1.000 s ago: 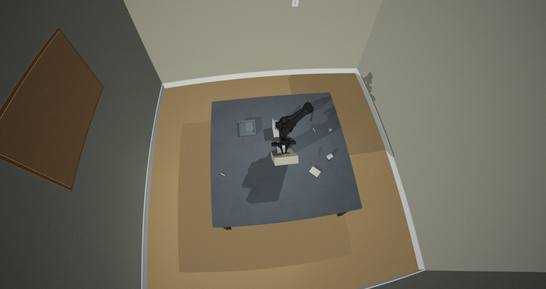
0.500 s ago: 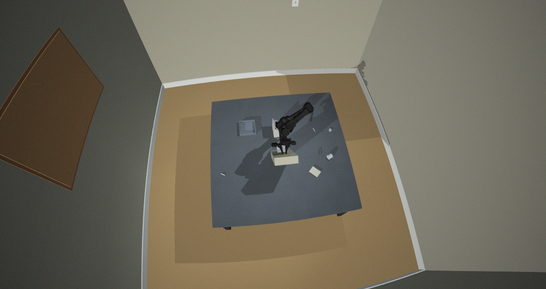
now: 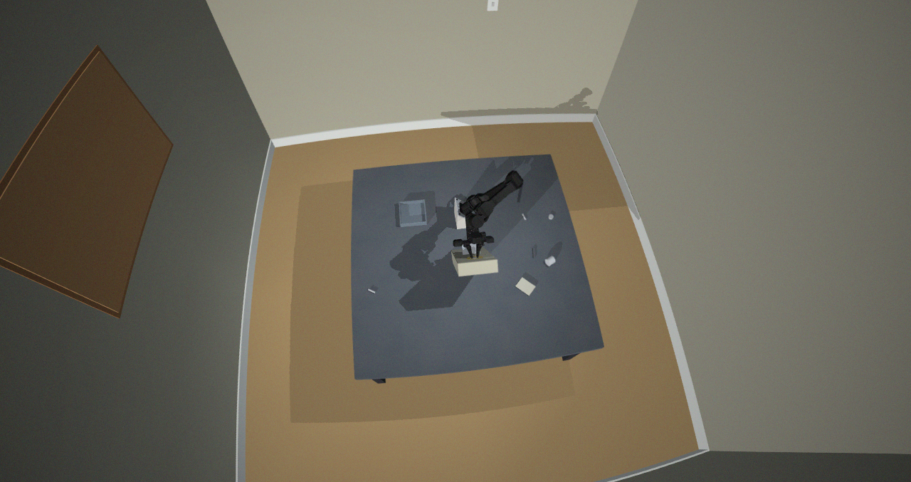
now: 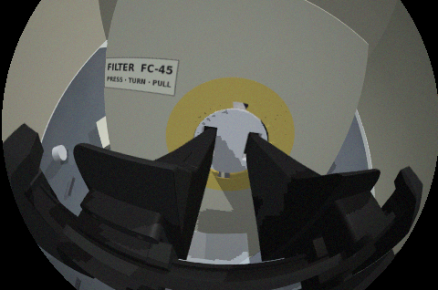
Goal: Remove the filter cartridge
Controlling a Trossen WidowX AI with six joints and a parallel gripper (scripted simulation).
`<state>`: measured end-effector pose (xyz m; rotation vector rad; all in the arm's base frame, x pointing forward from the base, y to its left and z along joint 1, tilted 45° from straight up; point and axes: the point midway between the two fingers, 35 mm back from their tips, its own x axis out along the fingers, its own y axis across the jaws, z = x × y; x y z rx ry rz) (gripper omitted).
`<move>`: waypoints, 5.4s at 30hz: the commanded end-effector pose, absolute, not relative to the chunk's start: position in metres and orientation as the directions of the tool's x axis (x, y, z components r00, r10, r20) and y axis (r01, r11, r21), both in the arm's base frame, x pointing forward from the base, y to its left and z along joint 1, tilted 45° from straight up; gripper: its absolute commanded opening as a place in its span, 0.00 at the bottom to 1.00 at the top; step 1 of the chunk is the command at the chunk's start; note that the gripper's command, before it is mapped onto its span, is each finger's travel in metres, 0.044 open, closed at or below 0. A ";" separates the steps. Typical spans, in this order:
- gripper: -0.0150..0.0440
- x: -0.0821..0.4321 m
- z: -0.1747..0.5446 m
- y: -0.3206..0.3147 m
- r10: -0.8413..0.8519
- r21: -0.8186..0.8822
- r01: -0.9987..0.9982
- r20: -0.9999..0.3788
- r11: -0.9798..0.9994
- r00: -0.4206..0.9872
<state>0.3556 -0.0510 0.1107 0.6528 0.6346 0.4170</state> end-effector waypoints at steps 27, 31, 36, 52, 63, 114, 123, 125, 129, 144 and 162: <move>0.25 0.358 0.109 -0.048 0.541 0.631 -0.199 -0.411 0.750 0.734; 0.25 0.360 0.108 -0.047 0.541 0.537 -0.283 -0.413 0.794 0.733; 0.25 0.360 0.107 -0.046 0.540 0.404 -0.384 -0.414 0.830 0.733; 0.25 0.361 0.106 -0.045 0.540 -0.088 -0.623 -0.414 0.777 0.732; 0.25 0.362 0.106 -0.045 0.540 -0.421 -0.681 -0.414 0.600 0.732; 0.25 0.288 0.120 -0.074 0.540 -0.638 -0.660 -0.419 0.397 0.730; 0.25 0.270 0.100 -0.058 0.540 -0.638 -0.660 -0.419 0.397 0.730; 0.25 0.266 0.096 -0.054 0.540 -0.638 -0.660 -0.419 0.397 0.730; 0.25 0.259 0.089 -0.048 0.540 -0.638 -0.660 -0.419 0.397 0.730; 0.43 0.263 0.092 -0.051 0.540 -0.635 -0.663 -0.422 0.397 0.728; 0.56 0.307 0.146 -0.097 0.538 -0.640 -0.659 -0.420 0.394 0.730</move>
